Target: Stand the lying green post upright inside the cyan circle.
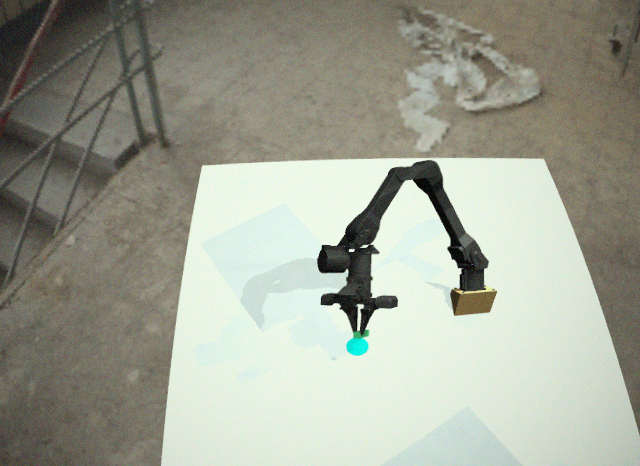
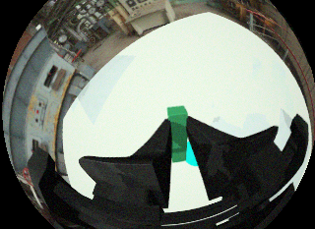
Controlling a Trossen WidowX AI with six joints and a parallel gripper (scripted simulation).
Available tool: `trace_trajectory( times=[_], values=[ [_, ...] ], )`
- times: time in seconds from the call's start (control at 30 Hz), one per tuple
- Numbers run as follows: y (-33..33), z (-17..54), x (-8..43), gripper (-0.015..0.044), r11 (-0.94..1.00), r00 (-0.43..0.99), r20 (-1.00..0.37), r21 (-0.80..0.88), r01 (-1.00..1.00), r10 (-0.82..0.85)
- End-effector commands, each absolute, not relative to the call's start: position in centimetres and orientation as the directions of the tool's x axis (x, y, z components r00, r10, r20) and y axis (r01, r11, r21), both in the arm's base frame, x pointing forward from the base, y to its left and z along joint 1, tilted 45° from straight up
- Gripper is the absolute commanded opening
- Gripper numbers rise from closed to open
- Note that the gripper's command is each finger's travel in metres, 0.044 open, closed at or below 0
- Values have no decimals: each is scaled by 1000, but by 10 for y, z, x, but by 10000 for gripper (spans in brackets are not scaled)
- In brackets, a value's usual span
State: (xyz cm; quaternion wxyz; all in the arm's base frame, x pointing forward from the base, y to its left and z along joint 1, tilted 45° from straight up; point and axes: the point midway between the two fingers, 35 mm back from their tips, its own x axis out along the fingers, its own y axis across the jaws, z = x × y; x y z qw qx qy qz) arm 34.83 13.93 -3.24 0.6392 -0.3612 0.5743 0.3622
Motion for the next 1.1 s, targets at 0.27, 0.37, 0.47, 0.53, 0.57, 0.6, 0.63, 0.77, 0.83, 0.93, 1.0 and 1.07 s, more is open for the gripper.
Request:
trace_trajectory(
  times=[0.27,0.37,0.47,0.53,0.57,0.6,0.63,0.77,0.83,0.93,1.0,1.07],
  values=[
    [139,-29,349,23,457,124,-983,-50,-888,133],
    [139,-28,349,23,452,135,-979,-52,-890,153],
    [139,-27,349,23,448,146,-974,-55,-892,172],
    [138,-26,349,23,445,153,-971,-57,-894,184],
    [138,-26,349,23,443,157,-969,-58,-894,190],
    [138,-26,349,23,442,161,-967,-59,-895,197],
    [138,-25,349,23,440,164,-965,-60,-896,203],
    [137,-24,349,23,434,179,-957,-65,-899,227],
    [137,-23,349,23,431,187,-953,-69,-900,239],
    [137,-22,349,23,426,198,-946,-74,-902,257],
    [137,-21,349,23,422,206,-941,-77,-903,269],
    [136,-20,348,23,419,214,-936,-81,-904,281]
  ],
)
